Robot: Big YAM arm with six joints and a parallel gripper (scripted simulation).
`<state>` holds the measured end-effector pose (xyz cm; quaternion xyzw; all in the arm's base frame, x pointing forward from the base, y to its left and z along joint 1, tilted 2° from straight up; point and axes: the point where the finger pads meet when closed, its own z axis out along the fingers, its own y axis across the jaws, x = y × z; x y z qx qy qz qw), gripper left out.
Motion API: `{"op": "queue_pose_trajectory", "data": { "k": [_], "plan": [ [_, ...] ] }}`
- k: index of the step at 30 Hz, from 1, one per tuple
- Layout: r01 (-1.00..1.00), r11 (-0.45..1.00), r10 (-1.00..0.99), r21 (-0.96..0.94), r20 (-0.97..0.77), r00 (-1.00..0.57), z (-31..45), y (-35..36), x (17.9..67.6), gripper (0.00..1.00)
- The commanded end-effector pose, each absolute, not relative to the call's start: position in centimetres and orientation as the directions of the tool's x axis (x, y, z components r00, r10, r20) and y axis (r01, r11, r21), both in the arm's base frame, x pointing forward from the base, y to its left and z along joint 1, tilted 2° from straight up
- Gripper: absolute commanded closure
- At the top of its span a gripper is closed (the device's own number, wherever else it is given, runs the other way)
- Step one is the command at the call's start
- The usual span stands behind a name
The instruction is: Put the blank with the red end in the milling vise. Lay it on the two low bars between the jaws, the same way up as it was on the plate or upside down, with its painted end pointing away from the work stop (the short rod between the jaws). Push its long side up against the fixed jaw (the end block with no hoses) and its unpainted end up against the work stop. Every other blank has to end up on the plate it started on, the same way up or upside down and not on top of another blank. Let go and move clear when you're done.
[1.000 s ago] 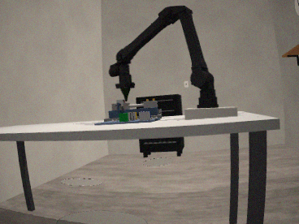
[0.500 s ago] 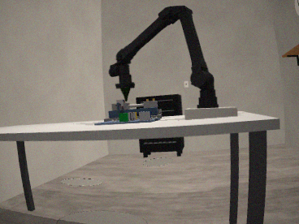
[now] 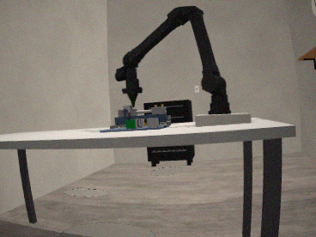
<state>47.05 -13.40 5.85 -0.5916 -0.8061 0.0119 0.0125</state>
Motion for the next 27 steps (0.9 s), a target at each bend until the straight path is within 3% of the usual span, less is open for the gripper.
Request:
{"op": "queue_pose_trajectory", "data": {
  "k": [1, 27],
  "plan": [
    [0.957, 0.290, 0.957, -0.015, -0.011, -0.290, 6.1, -14.1, 48.0, 1.00],
    [0.955, 0.296, 0.955, 0.001, -0.021, -0.296, 7.0, -13.6, 49.7, 1.00]
  ]
}}
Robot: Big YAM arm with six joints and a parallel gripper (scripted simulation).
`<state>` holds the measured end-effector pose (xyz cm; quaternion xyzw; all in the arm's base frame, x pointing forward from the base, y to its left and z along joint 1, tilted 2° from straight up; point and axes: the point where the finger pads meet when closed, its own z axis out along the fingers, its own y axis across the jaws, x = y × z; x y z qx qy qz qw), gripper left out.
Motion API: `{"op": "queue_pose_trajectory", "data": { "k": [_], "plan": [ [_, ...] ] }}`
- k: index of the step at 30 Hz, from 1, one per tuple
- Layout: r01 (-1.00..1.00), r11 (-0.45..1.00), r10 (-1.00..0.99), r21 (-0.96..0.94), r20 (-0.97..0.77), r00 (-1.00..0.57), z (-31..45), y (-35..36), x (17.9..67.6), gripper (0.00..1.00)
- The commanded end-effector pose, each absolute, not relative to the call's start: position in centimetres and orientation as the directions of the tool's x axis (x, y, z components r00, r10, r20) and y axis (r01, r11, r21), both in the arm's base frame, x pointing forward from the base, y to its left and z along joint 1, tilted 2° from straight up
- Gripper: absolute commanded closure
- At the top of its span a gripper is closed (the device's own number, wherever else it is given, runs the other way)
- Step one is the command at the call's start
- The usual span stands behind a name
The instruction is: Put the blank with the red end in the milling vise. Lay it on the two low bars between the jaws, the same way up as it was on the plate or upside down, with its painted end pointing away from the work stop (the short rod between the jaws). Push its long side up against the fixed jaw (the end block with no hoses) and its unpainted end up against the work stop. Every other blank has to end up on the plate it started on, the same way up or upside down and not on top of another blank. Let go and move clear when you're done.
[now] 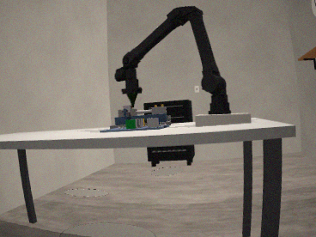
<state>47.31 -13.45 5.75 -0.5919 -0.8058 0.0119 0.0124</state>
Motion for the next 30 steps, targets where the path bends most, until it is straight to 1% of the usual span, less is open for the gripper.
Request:
{"op": "queue_pose_trajectory", "data": {
  "k": [1, 3, 4, 9, 30],
  "plan": [
    [0.955, 0.296, 0.955, -0.001, -0.020, -0.296, 7.0, -13.5, 49.6, 1.00],
    [0.955, 0.296, 0.955, -0.001, -0.020, -0.296, 7.0, -13.5, 49.6, 1.00],
    [0.957, 0.291, 0.957, -0.008, -0.015, -0.291, 6.9, -13.5, 48.6, 1.00],
    [0.956, 0.295, 0.955, -0.002, -0.019, -0.295, 7.1, -13.5, 49.8, 1.00],
    [0.955, 0.298, 0.955, -0.003, -0.016, -0.298, 7.1, -13.2, 50.3, 1.00]
  ]
}}
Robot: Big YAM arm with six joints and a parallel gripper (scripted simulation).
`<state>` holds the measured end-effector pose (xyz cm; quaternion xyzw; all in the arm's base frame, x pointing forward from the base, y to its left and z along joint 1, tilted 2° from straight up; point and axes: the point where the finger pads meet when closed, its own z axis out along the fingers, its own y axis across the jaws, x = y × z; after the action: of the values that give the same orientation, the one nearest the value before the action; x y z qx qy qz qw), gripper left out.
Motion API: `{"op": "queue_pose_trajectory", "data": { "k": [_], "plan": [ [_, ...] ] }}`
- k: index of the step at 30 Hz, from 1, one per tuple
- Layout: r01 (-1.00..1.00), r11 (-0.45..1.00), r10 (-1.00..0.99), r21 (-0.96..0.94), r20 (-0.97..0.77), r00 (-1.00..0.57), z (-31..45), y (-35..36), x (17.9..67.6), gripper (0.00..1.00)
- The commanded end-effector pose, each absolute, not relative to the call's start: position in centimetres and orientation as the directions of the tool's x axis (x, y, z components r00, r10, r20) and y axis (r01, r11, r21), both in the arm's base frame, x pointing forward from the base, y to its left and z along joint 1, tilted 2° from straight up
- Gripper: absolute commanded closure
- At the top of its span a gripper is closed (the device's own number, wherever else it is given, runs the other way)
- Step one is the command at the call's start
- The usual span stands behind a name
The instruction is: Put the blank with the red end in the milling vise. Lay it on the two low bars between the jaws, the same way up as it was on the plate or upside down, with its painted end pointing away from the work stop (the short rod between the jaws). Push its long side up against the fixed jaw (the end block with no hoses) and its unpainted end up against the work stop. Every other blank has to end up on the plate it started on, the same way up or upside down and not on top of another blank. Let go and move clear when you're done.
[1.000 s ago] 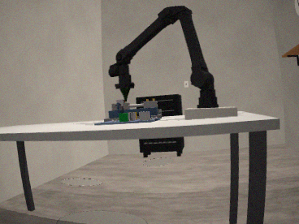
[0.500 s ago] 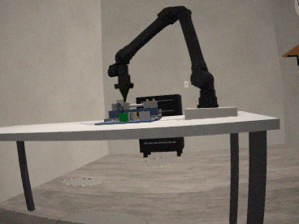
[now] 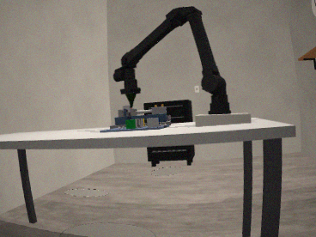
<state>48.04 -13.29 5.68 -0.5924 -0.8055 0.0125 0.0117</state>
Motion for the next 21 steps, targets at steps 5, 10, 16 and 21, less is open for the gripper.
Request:
{"op": "queue_pose_trajectory", "data": {
  "k": [5, 10, 16, 21],
  "plan": [
    [0.955, 0.298, 0.954, -0.005, -0.015, -0.298, 6.88, -13.10, 50.42, 1.00],
    [0.955, 0.298, 0.954, 0.003, -0.019, -0.298, 6.93, -13.12, 50.66, 1.00],
    [0.955, 0.298, 0.954, -0.001, -0.016, -0.298, 6.87, -13.07, 50.67, 1.00],
    [0.955, 0.298, 0.954, -0.001, -0.016, -0.298, 6.87, -13.05, 50.71, 1.00]
  ]
}}
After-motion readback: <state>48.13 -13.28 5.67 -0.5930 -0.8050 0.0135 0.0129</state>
